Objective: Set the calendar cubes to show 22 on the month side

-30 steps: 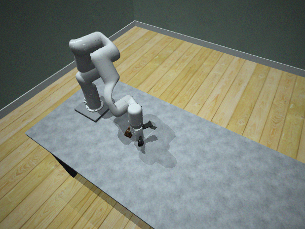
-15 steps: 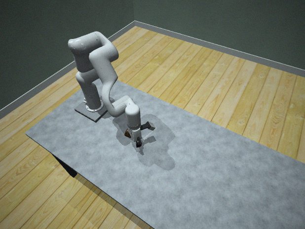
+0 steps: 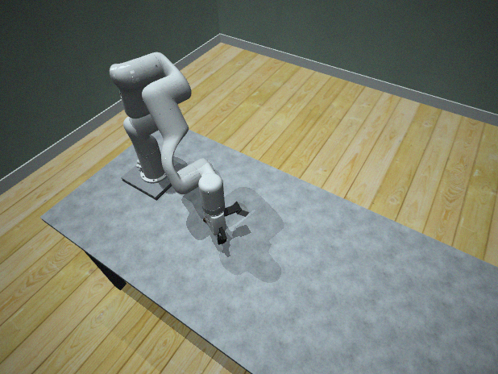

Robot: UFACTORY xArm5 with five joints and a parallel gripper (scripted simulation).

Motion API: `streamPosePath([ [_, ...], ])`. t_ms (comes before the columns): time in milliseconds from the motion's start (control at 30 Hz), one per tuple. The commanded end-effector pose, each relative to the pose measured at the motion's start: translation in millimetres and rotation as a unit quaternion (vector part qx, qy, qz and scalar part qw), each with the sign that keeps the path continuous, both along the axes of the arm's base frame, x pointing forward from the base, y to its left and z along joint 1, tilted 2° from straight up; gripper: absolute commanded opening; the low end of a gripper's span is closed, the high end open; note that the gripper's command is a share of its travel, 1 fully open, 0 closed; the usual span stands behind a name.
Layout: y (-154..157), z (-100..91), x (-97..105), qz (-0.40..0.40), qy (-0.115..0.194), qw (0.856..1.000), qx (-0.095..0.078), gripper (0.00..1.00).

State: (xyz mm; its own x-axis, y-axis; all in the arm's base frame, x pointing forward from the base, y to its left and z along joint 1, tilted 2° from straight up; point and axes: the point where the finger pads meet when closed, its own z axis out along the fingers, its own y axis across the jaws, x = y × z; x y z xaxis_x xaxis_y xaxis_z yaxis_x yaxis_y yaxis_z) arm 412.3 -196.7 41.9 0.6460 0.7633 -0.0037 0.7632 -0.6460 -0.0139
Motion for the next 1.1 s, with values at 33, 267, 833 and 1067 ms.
streamPosePath([
  [33, -0.6, 1.0, 1.3, 0.0, -0.002, 1.0, -0.001, 1.0],
  [267, -0.5, -12.7, 1.0, 0.0, -0.001, 1.0, -0.001, 1.0],
  [833, 0.0, -26.6, 1.1, 0.0, -0.002, 1.0, -0.001, 1.0],
  [1067, 0.0, -26.6, 1.1, 0.0, -0.002, 1.0, -0.001, 1.0],
])
